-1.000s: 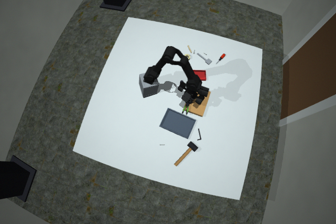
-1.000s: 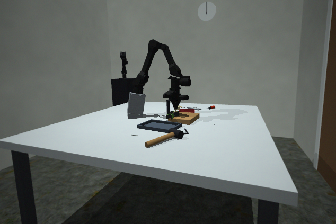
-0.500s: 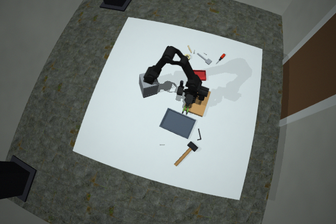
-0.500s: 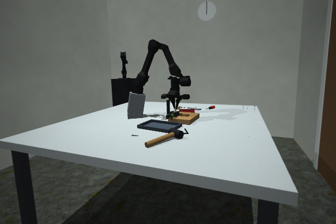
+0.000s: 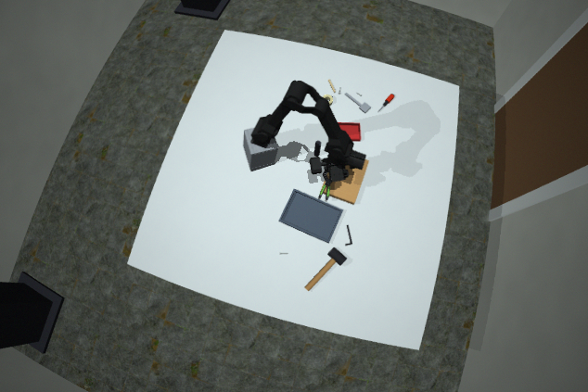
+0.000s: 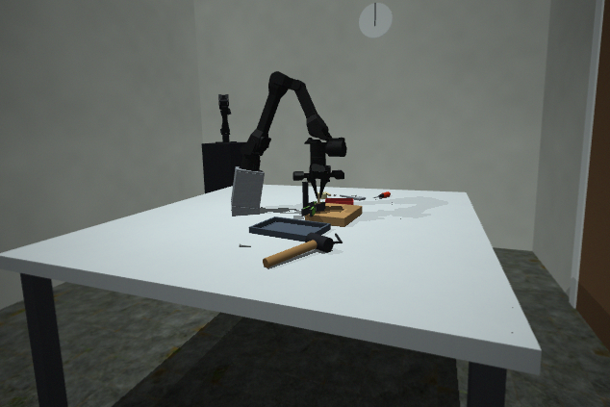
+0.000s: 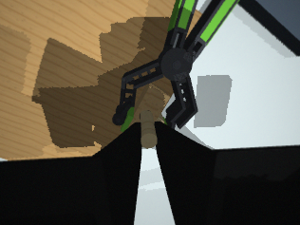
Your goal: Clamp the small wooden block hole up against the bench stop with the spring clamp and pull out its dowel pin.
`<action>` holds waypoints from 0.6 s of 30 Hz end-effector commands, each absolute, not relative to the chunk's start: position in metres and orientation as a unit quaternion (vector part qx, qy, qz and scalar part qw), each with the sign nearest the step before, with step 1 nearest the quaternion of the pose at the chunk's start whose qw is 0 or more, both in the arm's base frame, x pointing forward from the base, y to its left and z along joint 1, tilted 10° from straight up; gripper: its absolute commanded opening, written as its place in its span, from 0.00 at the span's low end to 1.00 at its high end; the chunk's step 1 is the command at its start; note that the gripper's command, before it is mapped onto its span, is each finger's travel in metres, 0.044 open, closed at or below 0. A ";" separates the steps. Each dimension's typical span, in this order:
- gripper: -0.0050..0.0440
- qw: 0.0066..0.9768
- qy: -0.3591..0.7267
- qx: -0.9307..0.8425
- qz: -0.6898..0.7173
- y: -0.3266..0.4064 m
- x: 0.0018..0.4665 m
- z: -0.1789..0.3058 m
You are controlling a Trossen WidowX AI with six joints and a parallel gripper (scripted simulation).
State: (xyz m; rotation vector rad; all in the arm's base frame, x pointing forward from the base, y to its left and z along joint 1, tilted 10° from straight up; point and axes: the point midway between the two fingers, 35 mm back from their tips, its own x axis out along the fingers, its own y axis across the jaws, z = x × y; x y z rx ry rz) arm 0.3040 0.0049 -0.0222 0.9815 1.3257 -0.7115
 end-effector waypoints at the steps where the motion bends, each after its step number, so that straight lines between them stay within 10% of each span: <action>1: 0.10 0.642 0.590 0.399 -0.283 0.005 0.304 -0.021; 18: 0.10 0.654 0.599 0.380 -0.265 0.005 0.304 -0.020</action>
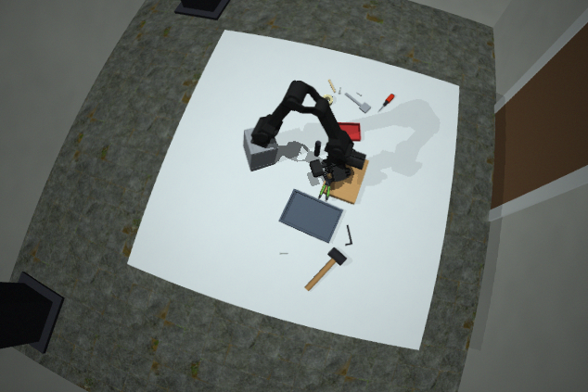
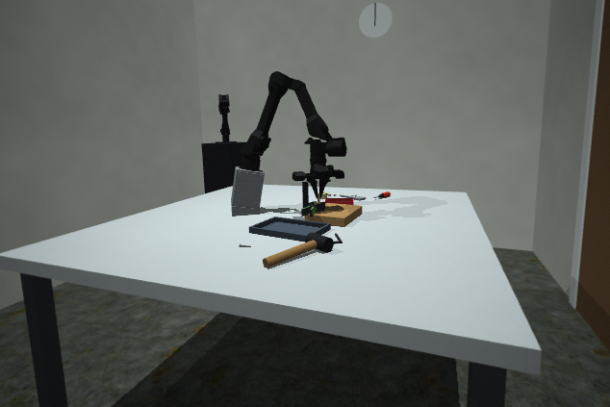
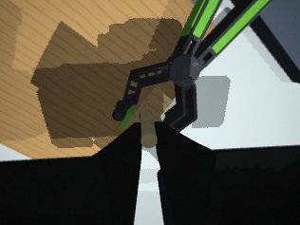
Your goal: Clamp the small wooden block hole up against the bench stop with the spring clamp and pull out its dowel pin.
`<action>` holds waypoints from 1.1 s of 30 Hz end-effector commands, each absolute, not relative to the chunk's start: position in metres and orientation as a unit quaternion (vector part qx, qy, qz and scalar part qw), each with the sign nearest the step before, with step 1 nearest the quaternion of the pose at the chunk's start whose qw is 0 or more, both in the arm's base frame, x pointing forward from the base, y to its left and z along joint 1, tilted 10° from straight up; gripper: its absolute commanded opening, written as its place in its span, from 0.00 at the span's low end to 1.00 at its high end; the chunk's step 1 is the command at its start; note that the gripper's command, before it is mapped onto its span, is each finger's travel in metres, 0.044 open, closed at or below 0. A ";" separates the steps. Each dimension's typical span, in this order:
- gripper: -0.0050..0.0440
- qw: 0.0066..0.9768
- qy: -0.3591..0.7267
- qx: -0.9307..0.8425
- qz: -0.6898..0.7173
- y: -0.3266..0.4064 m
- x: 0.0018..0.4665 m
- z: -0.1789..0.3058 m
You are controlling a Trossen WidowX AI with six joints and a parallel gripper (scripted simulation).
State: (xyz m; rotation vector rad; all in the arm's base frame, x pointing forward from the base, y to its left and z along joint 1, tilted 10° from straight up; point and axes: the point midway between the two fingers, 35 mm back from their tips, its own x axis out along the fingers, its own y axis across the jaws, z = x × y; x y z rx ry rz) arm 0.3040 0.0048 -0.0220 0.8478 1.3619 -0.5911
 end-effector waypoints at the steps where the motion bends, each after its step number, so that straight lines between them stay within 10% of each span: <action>1: 0.10 0.653 0.598 0.381 -0.266 0.005 0.304 -0.020; 33: 0.10 0.486 0.473 0.579 -0.453 0.005 0.304 -0.020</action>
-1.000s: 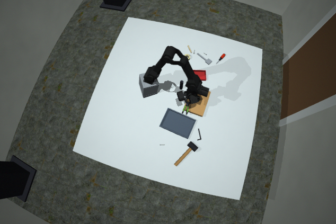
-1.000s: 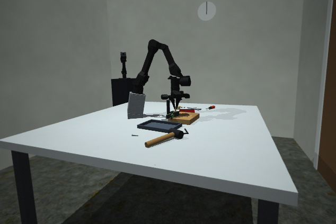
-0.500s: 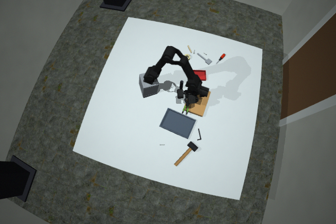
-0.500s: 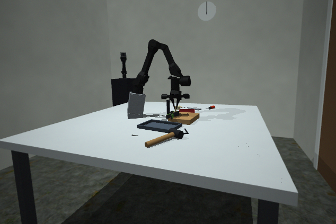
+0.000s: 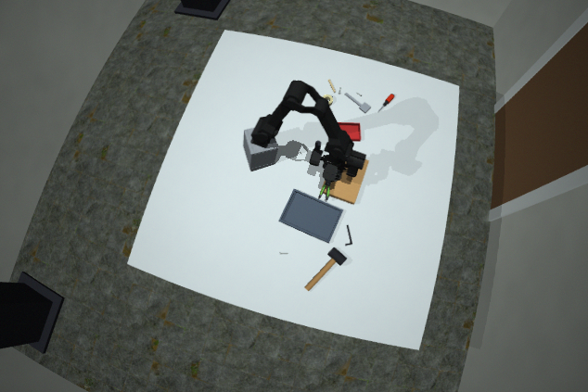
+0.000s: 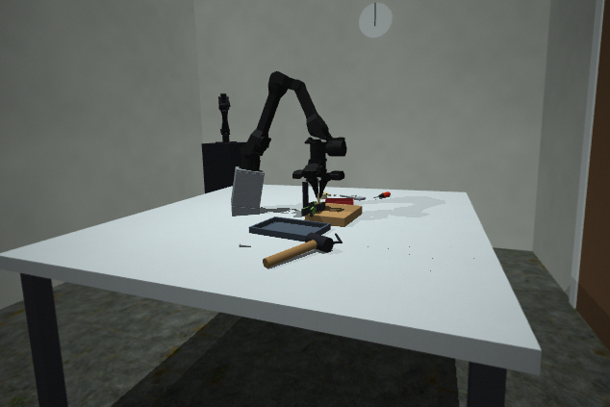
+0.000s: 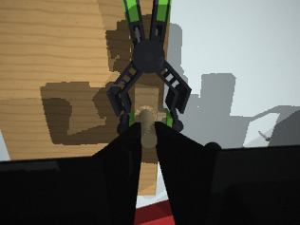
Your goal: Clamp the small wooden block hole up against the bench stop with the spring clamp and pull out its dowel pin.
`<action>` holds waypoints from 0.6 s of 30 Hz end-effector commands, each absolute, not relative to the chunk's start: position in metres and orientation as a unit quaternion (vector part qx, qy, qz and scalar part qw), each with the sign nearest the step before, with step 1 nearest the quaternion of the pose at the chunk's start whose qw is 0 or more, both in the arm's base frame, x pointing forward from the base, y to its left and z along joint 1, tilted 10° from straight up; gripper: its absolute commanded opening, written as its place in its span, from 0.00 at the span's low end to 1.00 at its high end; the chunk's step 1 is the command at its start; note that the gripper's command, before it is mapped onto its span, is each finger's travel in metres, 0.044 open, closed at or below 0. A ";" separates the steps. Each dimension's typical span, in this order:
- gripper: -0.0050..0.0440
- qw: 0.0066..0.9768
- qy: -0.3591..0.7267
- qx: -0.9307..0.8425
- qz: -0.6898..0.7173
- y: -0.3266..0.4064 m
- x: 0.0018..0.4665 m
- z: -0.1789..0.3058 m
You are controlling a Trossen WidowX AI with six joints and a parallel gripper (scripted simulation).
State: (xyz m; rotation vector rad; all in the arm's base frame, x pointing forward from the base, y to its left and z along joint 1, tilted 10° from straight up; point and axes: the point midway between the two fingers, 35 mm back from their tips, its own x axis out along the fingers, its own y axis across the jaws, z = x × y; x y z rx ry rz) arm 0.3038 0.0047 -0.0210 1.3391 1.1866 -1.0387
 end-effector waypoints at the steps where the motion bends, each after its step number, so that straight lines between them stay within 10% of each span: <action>1: 0.10 0.476 0.465 0.587 -0.461 0.005 0.304 -0.020; 18: 0.10 0.328 0.346 0.681 -0.555 0.005 0.304 -0.019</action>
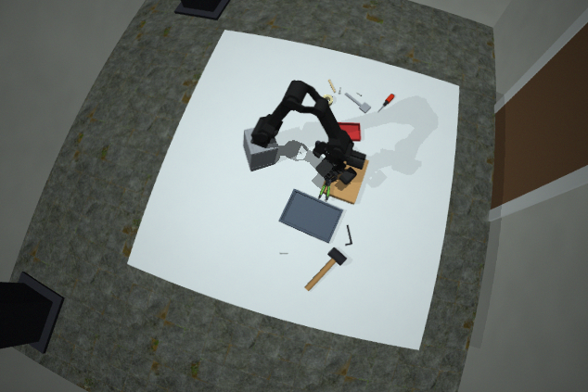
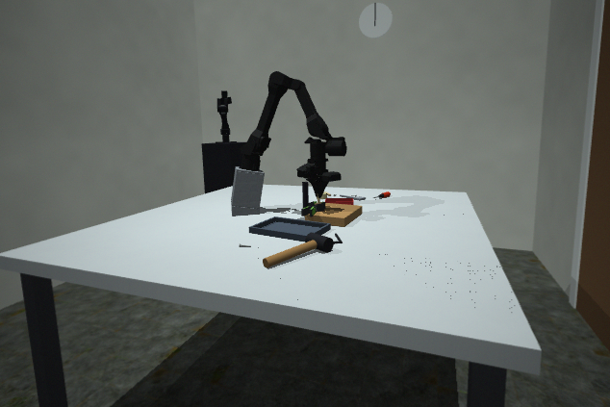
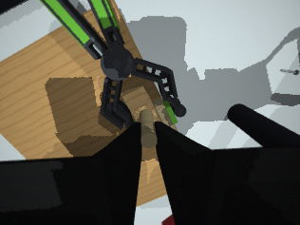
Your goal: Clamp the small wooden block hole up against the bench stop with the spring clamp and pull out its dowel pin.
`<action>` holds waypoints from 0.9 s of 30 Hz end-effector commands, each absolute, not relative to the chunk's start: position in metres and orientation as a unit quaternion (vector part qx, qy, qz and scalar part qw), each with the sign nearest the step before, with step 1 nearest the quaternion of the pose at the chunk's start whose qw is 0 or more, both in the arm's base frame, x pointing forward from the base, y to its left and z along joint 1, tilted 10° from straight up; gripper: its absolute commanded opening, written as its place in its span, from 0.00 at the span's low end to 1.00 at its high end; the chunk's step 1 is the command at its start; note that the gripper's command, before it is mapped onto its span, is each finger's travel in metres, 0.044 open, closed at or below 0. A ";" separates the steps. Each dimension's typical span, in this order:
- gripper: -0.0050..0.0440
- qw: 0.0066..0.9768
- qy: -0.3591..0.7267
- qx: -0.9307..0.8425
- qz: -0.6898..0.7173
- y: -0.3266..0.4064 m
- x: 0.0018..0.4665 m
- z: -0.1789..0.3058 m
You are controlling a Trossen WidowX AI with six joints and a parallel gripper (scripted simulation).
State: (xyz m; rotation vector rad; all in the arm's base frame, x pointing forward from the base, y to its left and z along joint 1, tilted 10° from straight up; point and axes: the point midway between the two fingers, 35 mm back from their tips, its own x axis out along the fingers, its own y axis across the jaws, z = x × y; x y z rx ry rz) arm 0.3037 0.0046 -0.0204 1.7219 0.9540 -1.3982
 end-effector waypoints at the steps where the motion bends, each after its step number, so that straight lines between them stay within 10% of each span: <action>1: 0.10 0.320 0.340 0.685 -0.559 0.005 0.304 -0.019; 27: 0.10 0.293 0.318 0.697 -0.572 0.005 0.304 -0.018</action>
